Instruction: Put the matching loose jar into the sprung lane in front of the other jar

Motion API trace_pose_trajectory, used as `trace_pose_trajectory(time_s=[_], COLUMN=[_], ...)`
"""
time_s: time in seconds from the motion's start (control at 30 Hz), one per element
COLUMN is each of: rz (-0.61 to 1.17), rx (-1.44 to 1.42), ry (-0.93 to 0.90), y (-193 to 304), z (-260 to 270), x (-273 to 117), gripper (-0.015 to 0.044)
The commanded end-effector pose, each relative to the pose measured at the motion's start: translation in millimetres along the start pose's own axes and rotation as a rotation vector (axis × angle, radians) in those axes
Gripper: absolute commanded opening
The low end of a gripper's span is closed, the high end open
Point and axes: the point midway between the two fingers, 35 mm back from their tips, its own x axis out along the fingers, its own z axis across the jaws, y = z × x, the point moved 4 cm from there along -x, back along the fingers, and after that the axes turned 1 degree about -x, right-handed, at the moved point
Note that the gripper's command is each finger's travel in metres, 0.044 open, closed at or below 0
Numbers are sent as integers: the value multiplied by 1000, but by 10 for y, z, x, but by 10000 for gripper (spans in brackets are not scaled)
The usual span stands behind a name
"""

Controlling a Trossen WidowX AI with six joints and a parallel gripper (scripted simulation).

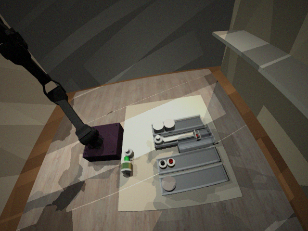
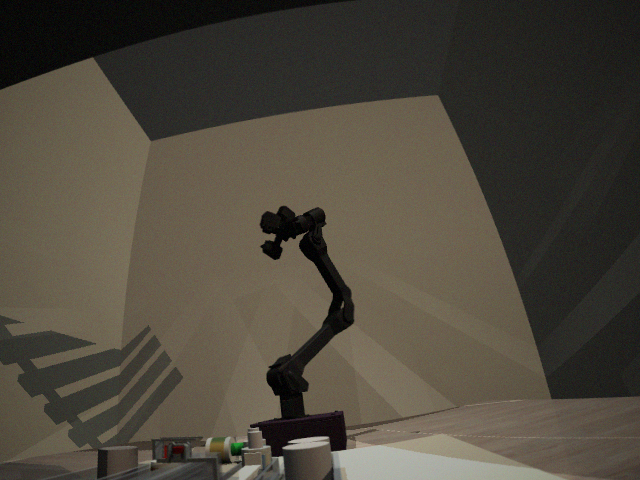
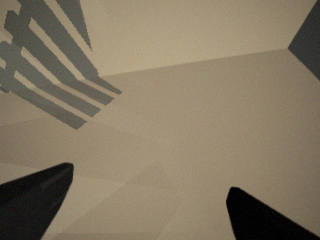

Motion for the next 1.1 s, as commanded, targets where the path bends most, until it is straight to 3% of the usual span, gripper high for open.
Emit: trace_pose_trajectory(time_s=[0.0,0.47,0.77,1.07], rz=[-6,-533,-874,-1105], rx=[-2,-154,-258,-406], ry=[0,-121,-377,-769], y=[-24,-1693,-2428,-2607], z=[9,1033,2055,3156], x=[4,-130,-680,-1449], gripper=[426,440,440,440])
